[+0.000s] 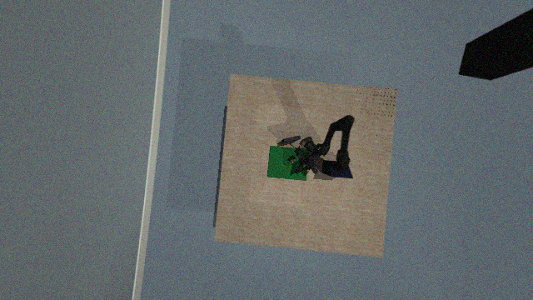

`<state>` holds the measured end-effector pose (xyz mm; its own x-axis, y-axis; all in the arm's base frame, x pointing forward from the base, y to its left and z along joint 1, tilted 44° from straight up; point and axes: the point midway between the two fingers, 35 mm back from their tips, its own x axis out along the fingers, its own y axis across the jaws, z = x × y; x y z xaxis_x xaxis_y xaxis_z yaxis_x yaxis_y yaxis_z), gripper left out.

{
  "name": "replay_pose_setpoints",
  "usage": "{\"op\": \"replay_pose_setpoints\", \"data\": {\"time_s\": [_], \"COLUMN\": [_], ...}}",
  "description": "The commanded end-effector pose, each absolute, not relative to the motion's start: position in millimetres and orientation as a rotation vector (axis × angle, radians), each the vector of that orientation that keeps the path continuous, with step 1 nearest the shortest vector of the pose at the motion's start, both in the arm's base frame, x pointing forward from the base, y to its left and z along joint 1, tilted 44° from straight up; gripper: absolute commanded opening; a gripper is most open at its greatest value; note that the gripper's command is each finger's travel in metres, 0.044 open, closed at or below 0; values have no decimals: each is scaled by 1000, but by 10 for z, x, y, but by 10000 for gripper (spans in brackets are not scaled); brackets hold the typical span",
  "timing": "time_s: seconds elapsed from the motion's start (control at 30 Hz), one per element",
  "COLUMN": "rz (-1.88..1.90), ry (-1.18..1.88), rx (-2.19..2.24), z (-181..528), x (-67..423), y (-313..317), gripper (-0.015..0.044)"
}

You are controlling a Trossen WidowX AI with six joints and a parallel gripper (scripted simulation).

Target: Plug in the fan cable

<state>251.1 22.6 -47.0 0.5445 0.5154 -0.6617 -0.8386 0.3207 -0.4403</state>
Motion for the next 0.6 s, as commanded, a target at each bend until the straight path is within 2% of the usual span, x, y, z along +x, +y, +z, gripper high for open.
{"op": "replay_pose_setpoints", "data": {"time_s": [0.0, 0.57], "rz": [931, 930], "ry": [448, 444], "rx": [-843, -847], "z": [-470, -548], "x": [2496, 2472], "y": [238, 140], "gripper": [0, 0]}}
